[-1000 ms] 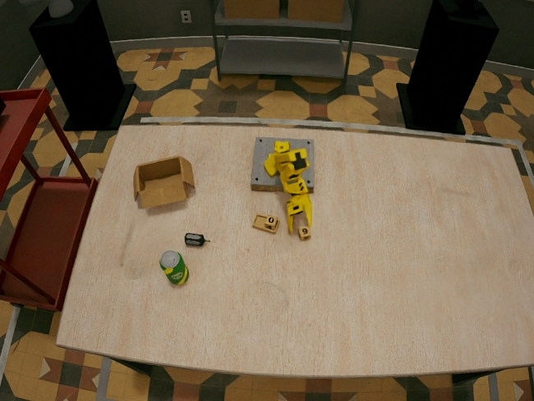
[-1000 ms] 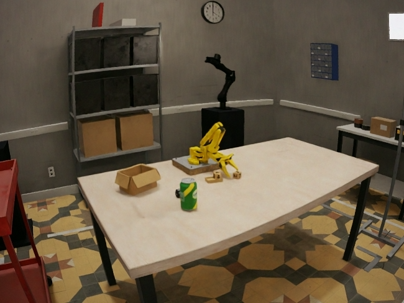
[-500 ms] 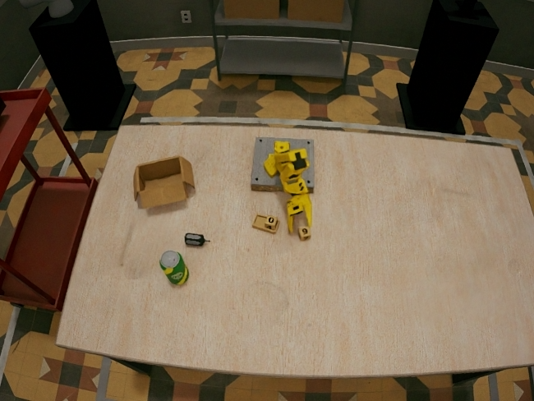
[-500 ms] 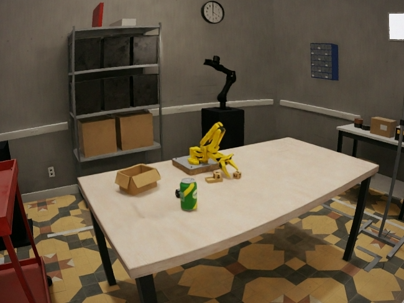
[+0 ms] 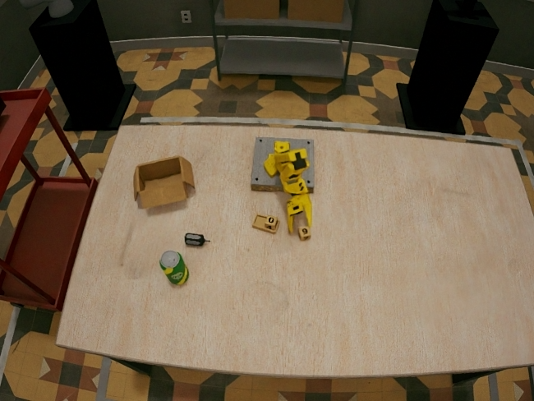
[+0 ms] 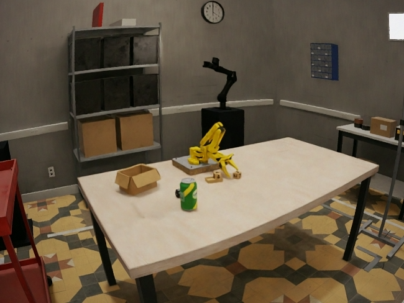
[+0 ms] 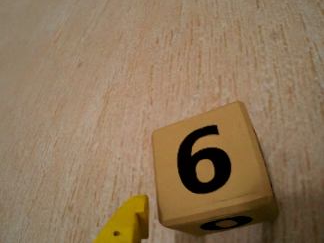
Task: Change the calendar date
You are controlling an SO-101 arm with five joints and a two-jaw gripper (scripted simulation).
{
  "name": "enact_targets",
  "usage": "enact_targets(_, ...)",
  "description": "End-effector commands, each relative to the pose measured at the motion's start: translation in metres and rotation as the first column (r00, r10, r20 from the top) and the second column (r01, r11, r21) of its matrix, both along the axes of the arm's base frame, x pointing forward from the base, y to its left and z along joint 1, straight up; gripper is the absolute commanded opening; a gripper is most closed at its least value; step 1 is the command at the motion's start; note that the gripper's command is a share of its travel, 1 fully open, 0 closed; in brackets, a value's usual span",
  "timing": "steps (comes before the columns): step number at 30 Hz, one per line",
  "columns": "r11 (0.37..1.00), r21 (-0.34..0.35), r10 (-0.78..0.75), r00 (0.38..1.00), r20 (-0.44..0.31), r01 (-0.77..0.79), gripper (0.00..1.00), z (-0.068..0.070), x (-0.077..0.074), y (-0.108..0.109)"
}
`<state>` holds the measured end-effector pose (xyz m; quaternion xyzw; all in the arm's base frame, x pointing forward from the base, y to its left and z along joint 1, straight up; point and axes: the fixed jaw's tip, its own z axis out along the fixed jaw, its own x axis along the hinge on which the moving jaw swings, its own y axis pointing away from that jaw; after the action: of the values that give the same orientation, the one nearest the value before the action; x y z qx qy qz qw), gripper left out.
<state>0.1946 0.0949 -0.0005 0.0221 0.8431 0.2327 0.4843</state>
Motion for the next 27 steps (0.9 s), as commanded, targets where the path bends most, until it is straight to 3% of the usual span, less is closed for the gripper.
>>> enact_targets(1,0.981,0.174,-0.075,0.994,-0.082,0.089,0.36,0.008,-0.004,-0.001)
enact_targets(8,0.964,0.248,-0.081,0.994,-0.068,0.095,0.35,0.019,-0.002,0.000)
enact_targets(18,0.954,0.291,-0.072,0.997,-0.018,0.074,0.35,0.032,0.001,0.001)
enact_targets(27,0.954,0.291,-0.067,0.998,-0.005,0.065,0.35,0.034,0.002,0.001)
